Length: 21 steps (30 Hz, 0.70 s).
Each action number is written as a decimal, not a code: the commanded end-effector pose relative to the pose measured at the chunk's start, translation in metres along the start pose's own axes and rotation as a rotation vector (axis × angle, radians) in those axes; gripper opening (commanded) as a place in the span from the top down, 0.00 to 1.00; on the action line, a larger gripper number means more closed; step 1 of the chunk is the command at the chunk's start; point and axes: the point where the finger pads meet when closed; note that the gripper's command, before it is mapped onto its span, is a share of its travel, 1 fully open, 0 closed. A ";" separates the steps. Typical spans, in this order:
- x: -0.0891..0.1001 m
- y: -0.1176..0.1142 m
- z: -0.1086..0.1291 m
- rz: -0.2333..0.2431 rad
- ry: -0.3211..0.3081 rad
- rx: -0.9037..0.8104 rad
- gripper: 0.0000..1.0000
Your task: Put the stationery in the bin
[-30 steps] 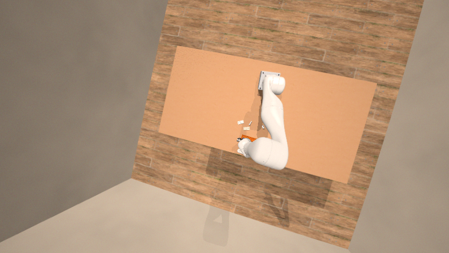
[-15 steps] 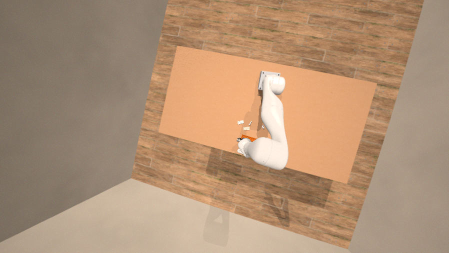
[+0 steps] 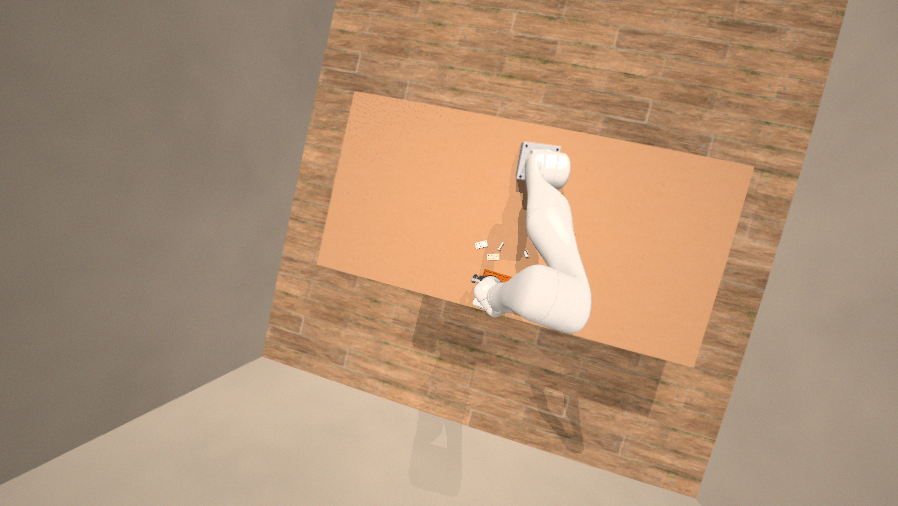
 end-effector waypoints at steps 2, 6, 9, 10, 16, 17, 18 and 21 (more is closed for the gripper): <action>0.015 -0.007 0.005 0.006 0.011 0.009 0.00; 0.031 -0.007 0.006 0.005 0.012 0.009 0.00; 0.043 -0.007 0.006 0.005 0.012 0.009 0.00; 0.047 -0.007 0.006 0.005 0.012 0.009 0.00; 0.071 -0.006 0.005 0.004 0.012 0.009 0.00; 0.075 -0.006 0.005 0.004 0.012 0.009 0.00; 0.075 -0.006 0.005 0.004 0.012 0.009 0.00; 0.083 -0.006 0.005 0.004 0.012 0.009 0.00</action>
Point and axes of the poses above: the point where the finger pads meet when closed, its own x axis back along the fingers, its own y axis across the jaws, z = x × y, and after that the axes turned 9 degrees about x, right-handed
